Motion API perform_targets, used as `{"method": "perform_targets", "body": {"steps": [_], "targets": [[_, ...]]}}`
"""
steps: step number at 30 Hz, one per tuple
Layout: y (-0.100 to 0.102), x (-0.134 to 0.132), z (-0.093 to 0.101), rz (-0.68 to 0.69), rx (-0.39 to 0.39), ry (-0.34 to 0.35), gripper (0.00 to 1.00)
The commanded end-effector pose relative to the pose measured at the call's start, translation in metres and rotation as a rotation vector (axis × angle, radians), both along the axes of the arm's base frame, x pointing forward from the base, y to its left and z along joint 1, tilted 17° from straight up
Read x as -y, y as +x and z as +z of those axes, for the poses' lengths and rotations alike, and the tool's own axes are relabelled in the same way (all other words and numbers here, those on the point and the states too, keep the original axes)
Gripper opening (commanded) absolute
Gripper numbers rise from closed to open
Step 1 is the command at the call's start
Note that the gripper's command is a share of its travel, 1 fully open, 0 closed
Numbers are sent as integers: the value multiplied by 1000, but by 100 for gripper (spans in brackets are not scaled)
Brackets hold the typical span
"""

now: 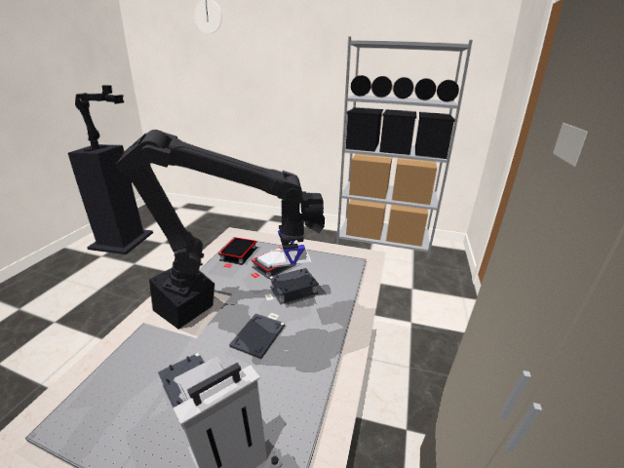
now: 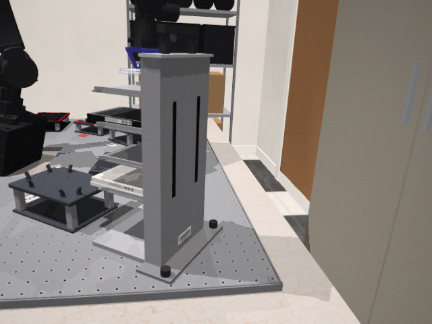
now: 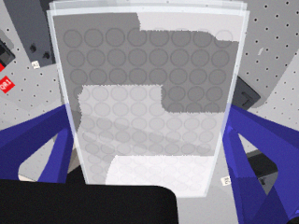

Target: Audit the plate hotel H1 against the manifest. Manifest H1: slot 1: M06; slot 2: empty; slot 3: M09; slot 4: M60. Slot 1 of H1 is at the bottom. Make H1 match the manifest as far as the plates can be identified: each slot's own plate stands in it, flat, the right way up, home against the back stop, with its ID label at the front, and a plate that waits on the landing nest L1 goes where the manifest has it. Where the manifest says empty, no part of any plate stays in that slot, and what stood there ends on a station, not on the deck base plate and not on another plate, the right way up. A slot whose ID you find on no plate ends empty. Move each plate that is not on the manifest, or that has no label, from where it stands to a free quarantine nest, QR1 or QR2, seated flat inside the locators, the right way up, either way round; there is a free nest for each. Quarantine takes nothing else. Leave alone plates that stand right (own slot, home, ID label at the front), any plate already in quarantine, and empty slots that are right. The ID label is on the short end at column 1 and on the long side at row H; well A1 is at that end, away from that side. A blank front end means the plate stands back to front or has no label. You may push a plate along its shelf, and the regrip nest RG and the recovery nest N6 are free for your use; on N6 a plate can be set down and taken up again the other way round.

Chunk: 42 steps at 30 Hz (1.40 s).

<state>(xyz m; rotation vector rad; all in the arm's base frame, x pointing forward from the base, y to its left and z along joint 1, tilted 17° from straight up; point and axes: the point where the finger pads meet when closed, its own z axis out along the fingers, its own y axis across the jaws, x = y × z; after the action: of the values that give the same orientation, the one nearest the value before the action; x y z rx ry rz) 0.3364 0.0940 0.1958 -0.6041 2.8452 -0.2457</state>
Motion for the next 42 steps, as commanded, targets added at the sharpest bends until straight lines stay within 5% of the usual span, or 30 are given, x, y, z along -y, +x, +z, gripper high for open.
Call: {"method": "perform_targets", "body": {"steps": [1,7,30,42], "targets": [[15,-17,37,28,91,27,86],[-8,-28,-2,137,-2,-34,86],[-39,-90,-17,473,-48,-126,86],[-40,-132,-2,493,2,-102,86]]}}
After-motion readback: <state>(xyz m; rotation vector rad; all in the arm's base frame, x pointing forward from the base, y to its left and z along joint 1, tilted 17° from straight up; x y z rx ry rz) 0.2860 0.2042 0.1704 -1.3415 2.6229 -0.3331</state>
